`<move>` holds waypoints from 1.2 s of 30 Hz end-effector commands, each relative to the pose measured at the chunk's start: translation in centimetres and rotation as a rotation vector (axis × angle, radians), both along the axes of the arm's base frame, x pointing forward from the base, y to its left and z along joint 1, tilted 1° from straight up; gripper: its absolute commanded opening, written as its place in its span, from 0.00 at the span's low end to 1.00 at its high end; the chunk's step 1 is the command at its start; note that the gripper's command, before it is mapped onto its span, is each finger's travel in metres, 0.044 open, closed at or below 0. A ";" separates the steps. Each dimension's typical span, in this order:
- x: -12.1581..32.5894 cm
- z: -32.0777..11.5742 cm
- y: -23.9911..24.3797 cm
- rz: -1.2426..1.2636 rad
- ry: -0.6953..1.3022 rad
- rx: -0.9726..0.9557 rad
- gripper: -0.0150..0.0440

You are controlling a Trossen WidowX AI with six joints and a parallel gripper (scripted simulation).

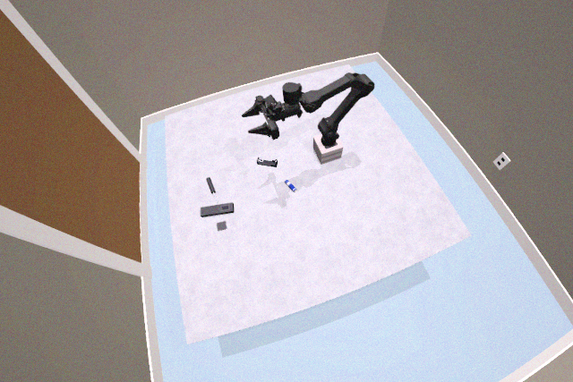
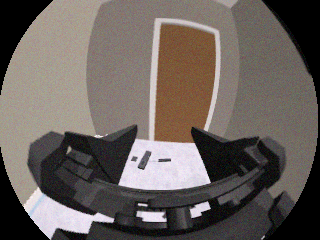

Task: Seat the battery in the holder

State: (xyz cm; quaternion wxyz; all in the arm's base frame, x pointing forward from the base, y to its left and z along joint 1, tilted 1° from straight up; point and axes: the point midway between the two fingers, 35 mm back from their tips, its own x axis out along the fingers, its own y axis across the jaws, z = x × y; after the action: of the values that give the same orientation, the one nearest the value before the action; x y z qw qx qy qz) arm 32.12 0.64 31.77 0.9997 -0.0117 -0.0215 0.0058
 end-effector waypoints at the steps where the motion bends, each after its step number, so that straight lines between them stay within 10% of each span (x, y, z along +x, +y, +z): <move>1: 0.2 -0.3 0.1 0.003 0.014 -0.013 0.89; 7: 2.9 -11.0 4.1 0.195 0.430 -0.468 0.63; 20: -5.4 -30.4 10.0 1.208 1.018 -1.409 0.63; 36: -6.9 -32.2 10.1 1.361 1.045 -1.483 0.63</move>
State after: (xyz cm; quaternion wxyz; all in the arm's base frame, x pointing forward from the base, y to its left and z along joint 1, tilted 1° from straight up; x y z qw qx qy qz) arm 25.25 10.72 0.09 0.4262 -0.5835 0.4052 0.5601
